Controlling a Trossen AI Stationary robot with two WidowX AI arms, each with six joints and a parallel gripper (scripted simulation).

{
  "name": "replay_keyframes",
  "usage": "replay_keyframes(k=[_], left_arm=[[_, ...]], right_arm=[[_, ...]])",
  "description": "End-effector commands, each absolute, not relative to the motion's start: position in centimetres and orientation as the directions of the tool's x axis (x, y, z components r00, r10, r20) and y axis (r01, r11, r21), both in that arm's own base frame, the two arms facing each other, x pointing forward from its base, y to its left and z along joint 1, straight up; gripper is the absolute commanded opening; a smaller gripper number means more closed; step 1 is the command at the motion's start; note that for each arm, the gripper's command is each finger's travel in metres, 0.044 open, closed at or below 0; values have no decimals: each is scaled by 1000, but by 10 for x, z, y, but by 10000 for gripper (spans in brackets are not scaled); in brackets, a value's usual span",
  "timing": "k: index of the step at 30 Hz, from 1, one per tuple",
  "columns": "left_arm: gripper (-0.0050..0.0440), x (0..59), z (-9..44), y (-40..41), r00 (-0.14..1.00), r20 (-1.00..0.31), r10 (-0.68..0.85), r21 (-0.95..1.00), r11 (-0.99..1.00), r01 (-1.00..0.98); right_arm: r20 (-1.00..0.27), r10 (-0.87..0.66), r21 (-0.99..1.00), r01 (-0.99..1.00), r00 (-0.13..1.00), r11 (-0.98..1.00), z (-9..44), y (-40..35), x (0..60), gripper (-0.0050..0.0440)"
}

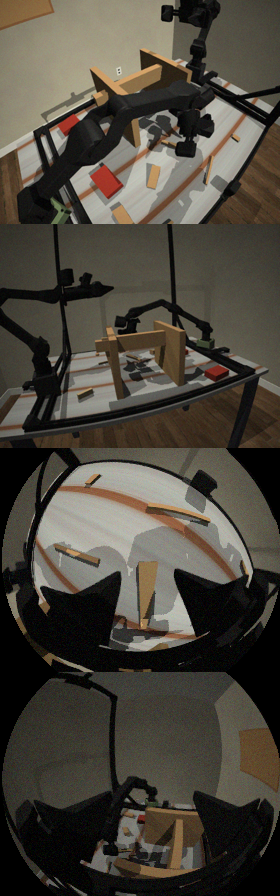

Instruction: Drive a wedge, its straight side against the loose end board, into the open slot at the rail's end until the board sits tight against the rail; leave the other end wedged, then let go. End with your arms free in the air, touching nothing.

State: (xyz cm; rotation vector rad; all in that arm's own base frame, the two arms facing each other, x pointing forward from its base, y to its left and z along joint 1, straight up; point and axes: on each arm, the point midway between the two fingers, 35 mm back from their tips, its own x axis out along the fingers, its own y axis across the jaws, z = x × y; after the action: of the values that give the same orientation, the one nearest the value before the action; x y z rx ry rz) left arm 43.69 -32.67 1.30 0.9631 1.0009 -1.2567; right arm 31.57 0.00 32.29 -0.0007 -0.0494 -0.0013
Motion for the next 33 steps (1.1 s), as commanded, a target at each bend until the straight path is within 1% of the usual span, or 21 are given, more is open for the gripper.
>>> replay_keyframes(k=[1, 33], left_arm=[[286, 437, 0, -327, 32, -959, -281, 17, 57, 998], [286, 435, -26, -327, 17, -966, -258, 0, 64, 998]], right_arm=[[50, 0, 0, 0, 999, 1000, 323, 0, 316, 440], [50, 0, 0, 0, 999, 1000, 323, 0, 316, 440]])
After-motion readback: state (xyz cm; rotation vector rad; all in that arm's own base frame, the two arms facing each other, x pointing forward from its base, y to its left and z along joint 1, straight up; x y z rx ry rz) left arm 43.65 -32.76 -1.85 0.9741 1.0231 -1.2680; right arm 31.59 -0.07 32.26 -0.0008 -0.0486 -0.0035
